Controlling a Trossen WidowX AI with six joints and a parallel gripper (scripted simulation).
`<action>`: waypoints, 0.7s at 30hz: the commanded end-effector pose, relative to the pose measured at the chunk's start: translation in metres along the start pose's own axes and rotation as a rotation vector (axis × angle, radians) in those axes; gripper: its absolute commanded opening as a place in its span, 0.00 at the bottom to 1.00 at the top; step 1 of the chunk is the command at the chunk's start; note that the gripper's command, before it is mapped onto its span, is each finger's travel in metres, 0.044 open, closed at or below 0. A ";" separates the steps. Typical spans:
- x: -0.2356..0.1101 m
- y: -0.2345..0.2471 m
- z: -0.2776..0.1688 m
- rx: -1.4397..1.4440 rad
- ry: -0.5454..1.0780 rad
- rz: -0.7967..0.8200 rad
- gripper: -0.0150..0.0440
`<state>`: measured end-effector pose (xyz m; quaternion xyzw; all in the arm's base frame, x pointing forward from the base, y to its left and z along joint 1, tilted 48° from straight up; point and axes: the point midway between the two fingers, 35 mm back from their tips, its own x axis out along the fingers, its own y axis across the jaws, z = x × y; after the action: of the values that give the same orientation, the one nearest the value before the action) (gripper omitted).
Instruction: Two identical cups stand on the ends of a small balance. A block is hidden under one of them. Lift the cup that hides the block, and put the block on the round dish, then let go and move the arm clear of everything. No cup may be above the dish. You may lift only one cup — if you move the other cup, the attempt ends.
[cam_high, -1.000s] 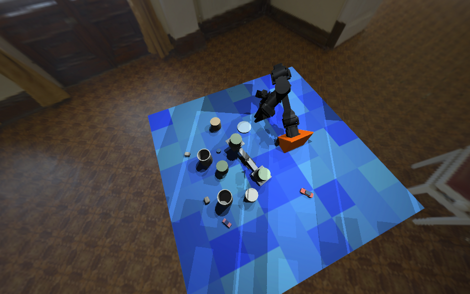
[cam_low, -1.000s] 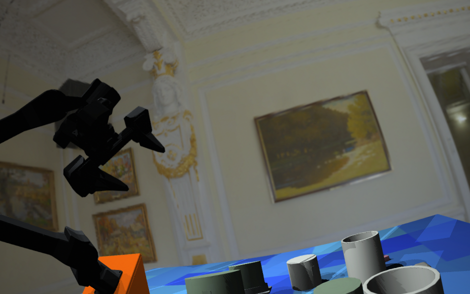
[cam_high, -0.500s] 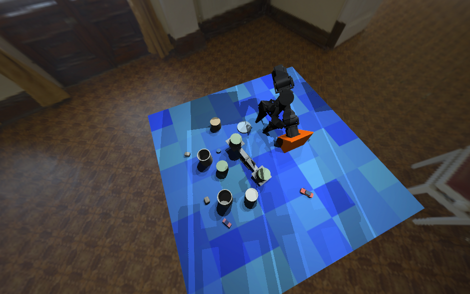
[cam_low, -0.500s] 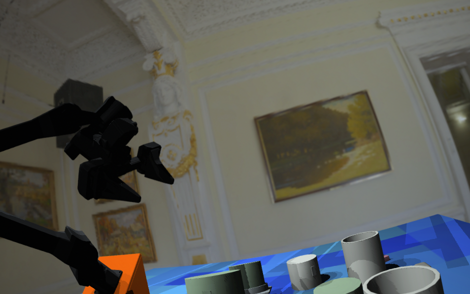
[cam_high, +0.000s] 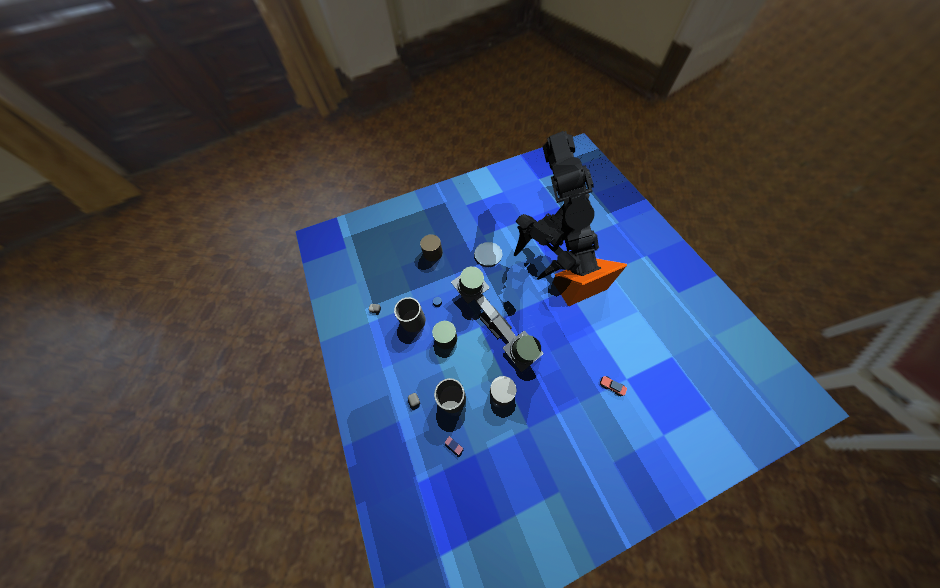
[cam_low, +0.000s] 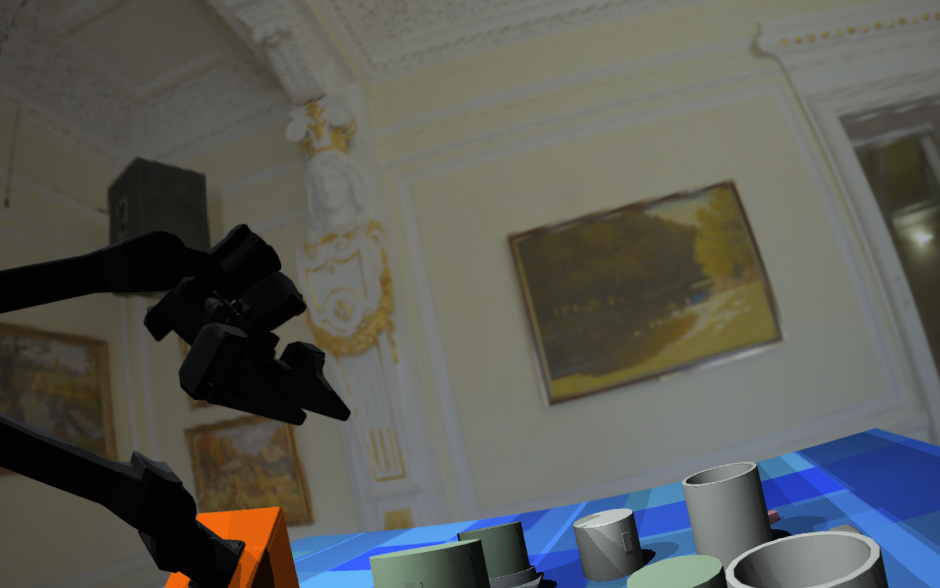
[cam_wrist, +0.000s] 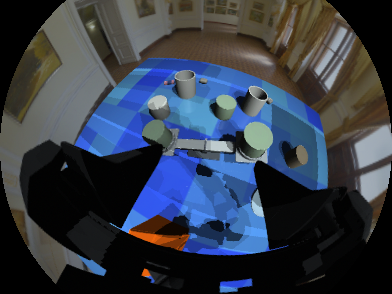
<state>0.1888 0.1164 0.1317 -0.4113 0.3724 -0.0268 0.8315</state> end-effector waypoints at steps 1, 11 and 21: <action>0.001 0.003 -0.002 -0.033 0.005 0.005 1.00; 0.012 0.016 0.011 0.161 0.102 -0.006 1.00; 0.033 0.038 0.024 0.445 0.235 -0.055 1.00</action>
<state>0.2122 0.1404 0.1034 -0.2617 0.4313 -0.1457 0.8510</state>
